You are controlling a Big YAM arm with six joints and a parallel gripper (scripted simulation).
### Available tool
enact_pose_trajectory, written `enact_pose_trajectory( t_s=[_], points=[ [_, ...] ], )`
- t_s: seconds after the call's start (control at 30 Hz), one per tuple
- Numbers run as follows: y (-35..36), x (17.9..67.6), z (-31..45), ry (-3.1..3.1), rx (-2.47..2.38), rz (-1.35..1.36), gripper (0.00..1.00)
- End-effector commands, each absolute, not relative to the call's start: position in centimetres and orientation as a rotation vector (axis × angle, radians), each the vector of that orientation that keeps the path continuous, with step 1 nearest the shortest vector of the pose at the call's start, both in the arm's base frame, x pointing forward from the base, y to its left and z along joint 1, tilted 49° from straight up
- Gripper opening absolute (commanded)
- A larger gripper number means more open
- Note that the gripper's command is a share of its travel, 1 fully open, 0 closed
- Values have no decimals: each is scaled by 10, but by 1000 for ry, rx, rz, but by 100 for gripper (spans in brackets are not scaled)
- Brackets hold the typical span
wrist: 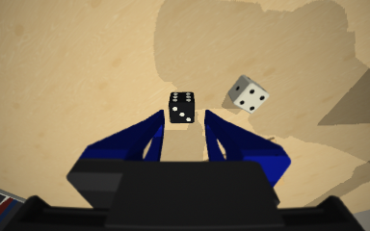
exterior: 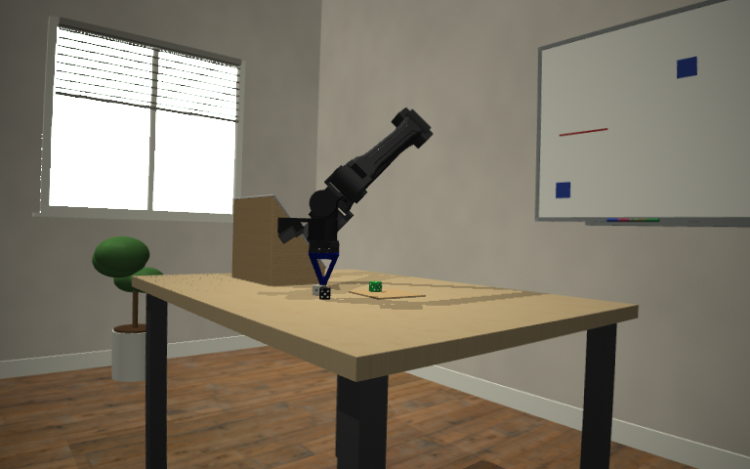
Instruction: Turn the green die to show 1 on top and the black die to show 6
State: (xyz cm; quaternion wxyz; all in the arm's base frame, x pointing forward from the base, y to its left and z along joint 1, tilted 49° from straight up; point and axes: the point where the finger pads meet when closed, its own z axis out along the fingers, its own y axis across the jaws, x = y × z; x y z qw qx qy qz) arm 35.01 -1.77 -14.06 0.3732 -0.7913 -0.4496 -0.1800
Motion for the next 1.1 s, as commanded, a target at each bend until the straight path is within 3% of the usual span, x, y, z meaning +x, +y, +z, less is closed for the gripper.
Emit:
enact_pose_trajectory(
  t_s=[0.0,1.07],
  points=[
    [-18,359,-137,-1169,-2037,-476,39],
    [-18,363,-136,-1175,-2037,-479,39]
  ],
)
